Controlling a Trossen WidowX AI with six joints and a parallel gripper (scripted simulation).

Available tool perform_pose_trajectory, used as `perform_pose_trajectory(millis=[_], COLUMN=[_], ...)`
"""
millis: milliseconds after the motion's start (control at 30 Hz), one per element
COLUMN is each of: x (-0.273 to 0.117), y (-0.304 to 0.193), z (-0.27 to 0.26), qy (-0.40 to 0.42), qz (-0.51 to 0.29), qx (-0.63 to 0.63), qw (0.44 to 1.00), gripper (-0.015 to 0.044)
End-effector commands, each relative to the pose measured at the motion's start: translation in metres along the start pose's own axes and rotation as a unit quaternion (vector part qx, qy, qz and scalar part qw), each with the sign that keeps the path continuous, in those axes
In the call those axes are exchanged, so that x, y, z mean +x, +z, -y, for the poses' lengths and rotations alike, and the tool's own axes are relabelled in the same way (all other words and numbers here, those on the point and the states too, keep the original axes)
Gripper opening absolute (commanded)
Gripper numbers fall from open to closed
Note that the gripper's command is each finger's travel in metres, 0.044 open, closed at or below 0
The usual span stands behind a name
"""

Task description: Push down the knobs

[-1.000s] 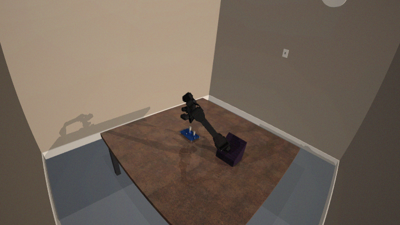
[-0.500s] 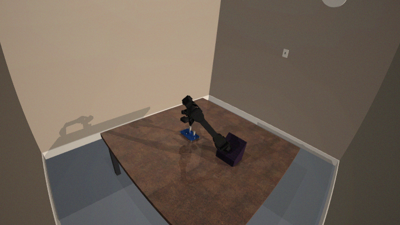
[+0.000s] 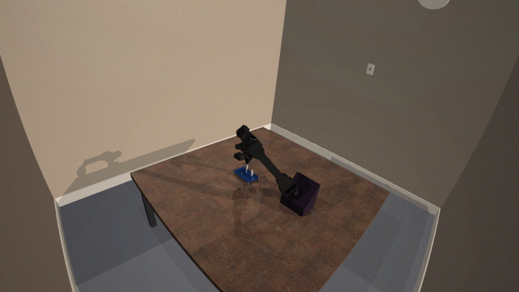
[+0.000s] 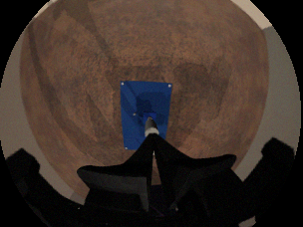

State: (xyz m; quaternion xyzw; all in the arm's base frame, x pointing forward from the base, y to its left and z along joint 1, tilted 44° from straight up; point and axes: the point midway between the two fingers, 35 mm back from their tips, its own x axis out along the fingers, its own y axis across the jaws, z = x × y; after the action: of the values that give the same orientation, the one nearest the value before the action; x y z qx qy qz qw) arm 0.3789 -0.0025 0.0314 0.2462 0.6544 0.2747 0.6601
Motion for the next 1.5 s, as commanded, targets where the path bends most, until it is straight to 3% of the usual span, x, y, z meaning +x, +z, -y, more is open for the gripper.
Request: perform_pose_trajectory(millis=[0,1467], x=[0.0007,0.0102], y=[0.0006,0.0006], z=[-0.0002,-0.0004], qy=[0.002,0.002], qz=[0.002,0.002], qx=[0.001,0.001], qw=[1.0,1.0], gripper=[0.0,0.0])
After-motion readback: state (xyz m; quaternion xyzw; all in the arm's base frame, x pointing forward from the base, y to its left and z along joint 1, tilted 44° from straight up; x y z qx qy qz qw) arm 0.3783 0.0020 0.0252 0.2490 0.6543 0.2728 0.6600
